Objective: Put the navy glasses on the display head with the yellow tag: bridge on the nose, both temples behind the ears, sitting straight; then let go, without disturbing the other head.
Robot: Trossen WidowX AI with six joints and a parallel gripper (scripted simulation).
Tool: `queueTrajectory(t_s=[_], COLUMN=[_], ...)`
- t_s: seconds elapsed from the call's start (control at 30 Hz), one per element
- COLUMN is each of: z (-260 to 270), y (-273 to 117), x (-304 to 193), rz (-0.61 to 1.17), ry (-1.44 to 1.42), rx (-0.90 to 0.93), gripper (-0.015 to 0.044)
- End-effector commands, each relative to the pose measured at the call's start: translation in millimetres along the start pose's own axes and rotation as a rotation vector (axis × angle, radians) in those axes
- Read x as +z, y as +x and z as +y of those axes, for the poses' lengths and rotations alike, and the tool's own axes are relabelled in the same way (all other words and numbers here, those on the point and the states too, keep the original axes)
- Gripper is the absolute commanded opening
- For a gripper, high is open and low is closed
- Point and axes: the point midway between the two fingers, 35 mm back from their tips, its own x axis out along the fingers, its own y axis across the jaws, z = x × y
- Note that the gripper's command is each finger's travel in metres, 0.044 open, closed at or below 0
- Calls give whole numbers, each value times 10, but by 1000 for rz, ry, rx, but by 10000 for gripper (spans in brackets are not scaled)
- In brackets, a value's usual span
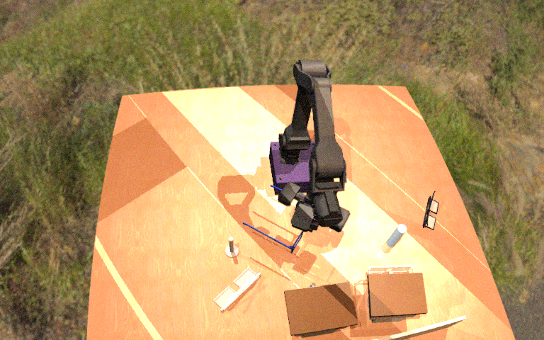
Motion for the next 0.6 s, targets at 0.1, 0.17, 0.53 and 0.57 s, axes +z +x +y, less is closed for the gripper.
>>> queueTrajectory(t_s=[0.1, 0.17, 0.53, 0.57], z=[-2, -17, -168, -183], y=[-121, -126, -179, -185], x=[4, 21, 172, 186], rz=[4, 7, 20, 19], ry=[-14, -42, -298, -322], rx=[-3, 2, 57, 63], gripper=[0, 0, 0, 0])
